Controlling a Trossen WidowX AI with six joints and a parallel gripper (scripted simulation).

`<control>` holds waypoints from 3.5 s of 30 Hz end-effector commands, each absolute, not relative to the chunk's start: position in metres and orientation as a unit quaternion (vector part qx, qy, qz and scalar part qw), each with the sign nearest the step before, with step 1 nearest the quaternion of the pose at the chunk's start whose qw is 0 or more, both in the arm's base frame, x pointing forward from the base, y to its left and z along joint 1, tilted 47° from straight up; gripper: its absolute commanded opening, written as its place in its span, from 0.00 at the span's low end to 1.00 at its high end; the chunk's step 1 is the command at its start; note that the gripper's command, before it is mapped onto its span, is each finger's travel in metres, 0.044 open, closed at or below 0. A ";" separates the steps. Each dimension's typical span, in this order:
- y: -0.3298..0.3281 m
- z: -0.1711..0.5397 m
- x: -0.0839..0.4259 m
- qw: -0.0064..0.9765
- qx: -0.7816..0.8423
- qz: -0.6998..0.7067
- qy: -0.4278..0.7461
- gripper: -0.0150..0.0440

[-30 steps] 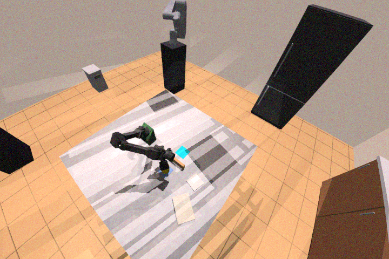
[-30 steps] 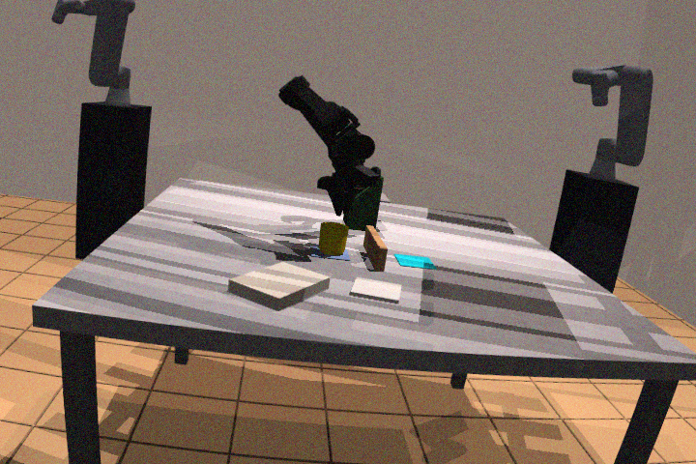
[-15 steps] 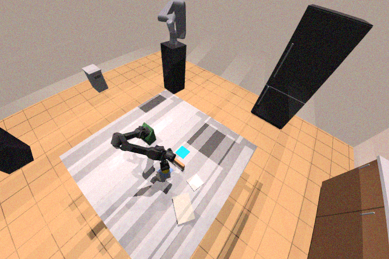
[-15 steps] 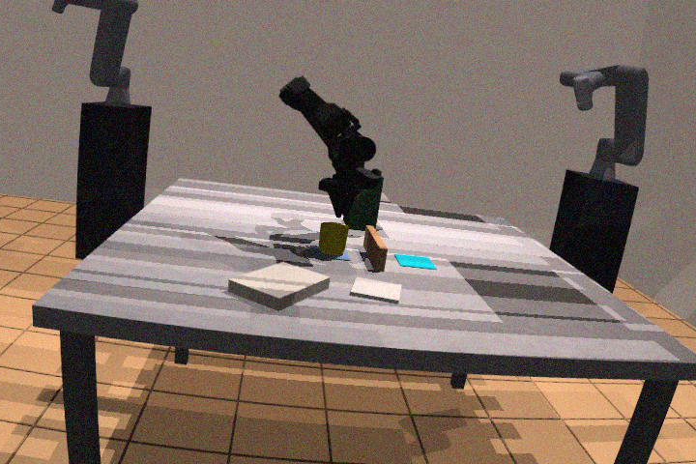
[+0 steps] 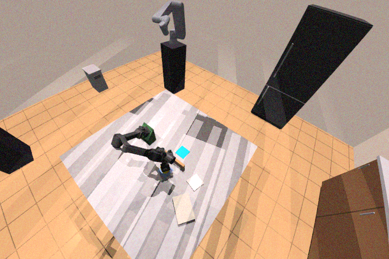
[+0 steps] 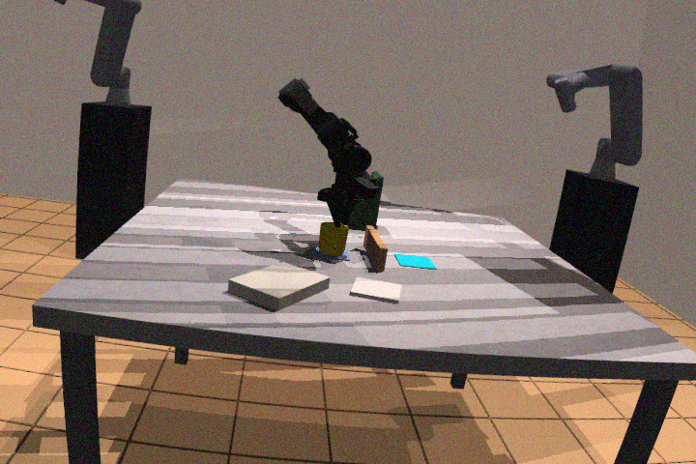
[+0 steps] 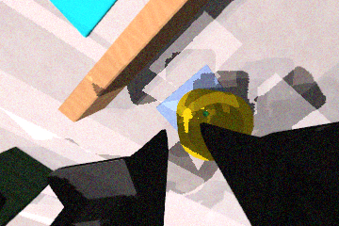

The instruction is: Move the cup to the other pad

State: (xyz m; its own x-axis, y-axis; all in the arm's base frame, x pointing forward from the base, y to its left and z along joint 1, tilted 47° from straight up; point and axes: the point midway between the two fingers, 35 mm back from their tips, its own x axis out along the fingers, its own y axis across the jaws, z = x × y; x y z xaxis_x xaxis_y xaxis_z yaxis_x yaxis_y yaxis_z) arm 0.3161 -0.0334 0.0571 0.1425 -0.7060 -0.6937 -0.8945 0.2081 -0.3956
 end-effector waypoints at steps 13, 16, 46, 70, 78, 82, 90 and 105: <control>-0.054 0.040 0.319 0.429 -0.623 0.107 0.645 0.54; -0.057 0.037 0.319 0.429 -0.623 0.107 0.645 0.54; -0.057 0.036 0.319 0.431 -0.620 0.107 0.646 0.25; -0.001 0.087 0.308 0.430 -0.622 0.109 0.645 0.25; 0.002 0.092 0.307 0.430 -0.622 0.108 0.645 0.25; -0.001 0.089 0.307 0.426 -0.623 0.108 0.647 0.25; -0.001 0.089 0.307 0.426 -0.623 0.108 0.647 0.25; 0.019 0.068 0.304 0.429 -0.622 0.109 0.646 0.25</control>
